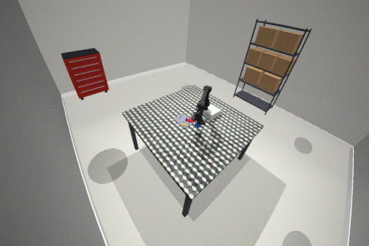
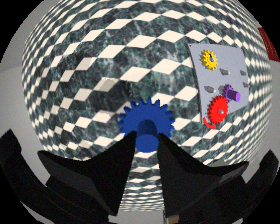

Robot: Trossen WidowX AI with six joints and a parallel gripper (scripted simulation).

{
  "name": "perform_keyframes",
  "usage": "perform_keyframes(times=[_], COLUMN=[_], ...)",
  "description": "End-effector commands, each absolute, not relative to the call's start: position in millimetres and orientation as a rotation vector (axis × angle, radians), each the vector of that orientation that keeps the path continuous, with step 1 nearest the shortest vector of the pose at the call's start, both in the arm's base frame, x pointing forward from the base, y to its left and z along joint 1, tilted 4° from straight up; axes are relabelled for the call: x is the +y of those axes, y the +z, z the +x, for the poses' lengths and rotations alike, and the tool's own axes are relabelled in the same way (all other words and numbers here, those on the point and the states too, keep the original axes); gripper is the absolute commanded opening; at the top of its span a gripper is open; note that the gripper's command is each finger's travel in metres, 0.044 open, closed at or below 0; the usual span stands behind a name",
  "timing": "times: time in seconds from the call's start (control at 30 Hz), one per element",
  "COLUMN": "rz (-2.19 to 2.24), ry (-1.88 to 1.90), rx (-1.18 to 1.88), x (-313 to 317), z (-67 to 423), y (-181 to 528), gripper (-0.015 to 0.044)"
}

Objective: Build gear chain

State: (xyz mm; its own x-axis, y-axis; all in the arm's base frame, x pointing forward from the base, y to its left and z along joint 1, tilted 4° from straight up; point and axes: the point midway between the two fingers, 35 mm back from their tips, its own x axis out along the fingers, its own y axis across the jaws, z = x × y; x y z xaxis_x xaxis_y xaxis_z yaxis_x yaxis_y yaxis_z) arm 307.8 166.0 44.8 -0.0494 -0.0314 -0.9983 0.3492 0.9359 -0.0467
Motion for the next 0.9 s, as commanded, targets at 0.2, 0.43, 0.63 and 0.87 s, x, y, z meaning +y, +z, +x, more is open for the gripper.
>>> perform_keyframes(times=[0.2,0.43,0.63,0.87], rz=[0.255,0.256,0.256,0.256], ry=[-0.306,-0.308,-0.310,-0.310], rx=[1.589,1.589,1.589,1.588], x=[166,164,162,152], z=[310,309,307,312], y=[75,94,110,105], gripper=[0.0000,0.0000,0.0000,0.0000])
